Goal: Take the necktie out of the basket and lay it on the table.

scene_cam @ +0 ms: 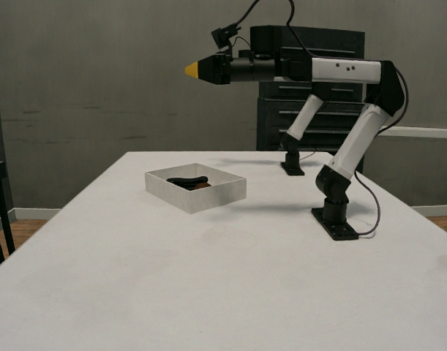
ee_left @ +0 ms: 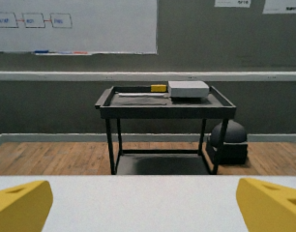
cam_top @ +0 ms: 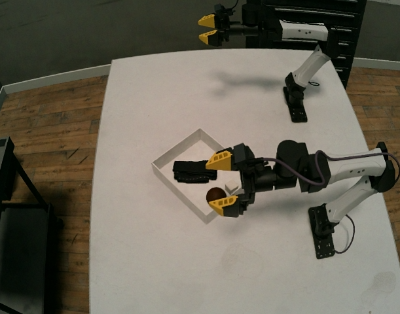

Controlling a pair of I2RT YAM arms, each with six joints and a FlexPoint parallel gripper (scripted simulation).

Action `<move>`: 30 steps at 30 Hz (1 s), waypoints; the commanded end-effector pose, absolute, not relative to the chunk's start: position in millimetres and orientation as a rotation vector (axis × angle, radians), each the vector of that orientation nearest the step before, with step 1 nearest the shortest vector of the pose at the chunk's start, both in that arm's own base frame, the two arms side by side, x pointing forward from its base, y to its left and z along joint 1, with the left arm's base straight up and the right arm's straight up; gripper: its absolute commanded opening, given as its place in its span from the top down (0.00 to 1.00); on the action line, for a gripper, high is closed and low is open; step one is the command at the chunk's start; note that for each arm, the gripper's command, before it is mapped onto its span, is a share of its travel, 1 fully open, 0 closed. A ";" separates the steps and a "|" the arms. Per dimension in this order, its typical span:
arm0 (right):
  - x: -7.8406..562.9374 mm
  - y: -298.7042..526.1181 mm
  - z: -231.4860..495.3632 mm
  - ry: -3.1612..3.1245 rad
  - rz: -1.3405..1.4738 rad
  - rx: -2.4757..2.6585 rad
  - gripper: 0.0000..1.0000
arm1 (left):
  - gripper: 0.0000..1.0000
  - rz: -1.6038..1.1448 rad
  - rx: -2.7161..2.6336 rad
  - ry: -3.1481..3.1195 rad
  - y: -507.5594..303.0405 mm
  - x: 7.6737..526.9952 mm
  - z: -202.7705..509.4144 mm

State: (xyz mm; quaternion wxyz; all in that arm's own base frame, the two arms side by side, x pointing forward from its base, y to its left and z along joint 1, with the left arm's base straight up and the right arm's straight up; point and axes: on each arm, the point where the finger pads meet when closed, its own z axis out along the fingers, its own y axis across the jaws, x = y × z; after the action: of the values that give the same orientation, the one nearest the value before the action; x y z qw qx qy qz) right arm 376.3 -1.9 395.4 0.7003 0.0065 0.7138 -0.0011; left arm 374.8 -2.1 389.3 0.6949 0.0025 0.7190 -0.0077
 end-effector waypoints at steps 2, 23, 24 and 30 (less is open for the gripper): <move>374.9 -2.0 401.5 1.574 -0.003 0.015 0.00 | 0.00 -0.019 0.005 1.585 -2.3 372.8 396.7; 376.3 -1.9 395.4 1.590 -0.002 0.014 0.00 | 0.02 -0.017 -0.016 1.621 -5.7 374.5 386.5; 376.3 -1.9 395.4 1.590 -0.002 0.014 0.00 | 0.02 -0.017 -0.023 1.627 -6.9 374.4 385.6; 376.3 -1.9 395.4 1.590 -0.002 0.014 0.00 | 0.03 -0.017 -0.089 1.676 -17.8 373.4 377.2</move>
State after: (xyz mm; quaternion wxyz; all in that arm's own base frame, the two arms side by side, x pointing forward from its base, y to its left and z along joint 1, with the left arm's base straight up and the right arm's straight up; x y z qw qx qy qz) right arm 376.3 -1.9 394.9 0.6996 0.0065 0.7145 -0.0011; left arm 373.5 -18.1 378.2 0.6783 -0.0091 0.7346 -0.0140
